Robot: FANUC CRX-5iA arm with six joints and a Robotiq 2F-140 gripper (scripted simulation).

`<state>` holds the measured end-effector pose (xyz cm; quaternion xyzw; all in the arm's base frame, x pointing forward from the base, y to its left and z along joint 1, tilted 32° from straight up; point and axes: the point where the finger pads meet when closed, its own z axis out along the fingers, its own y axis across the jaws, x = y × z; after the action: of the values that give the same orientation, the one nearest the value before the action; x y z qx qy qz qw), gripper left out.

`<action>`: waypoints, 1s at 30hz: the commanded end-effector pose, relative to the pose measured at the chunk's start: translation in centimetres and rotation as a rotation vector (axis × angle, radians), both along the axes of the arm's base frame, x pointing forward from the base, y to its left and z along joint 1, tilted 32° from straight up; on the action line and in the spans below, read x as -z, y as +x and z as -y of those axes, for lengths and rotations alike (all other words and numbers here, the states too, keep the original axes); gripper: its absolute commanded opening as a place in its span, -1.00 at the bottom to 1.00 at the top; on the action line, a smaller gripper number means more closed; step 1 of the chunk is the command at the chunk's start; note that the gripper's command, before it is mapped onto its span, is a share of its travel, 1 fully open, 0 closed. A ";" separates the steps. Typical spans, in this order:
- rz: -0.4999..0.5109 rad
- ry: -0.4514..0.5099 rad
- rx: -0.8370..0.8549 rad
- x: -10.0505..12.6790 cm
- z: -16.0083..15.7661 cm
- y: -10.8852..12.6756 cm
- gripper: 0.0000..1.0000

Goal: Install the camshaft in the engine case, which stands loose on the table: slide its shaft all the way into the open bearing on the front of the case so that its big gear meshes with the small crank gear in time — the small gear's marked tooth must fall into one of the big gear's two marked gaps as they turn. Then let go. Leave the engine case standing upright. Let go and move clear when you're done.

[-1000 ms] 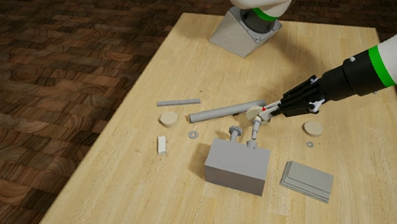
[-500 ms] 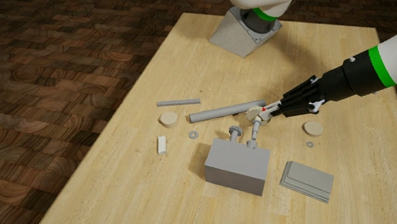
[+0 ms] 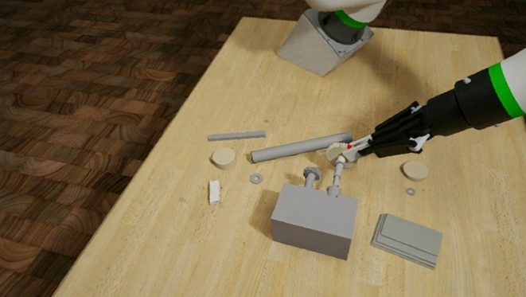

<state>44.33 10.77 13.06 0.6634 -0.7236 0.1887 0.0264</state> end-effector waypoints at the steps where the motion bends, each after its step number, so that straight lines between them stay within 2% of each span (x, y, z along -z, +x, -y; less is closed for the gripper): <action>1: 0.001 0.000 0.000 -0.1 0.0 0.2 -0.72; 30: 0.001 0.000 0.000 -0.2 0.0 0.7 -0.72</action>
<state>44.97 10.74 13.22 0.6634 -0.7236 0.1887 0.0264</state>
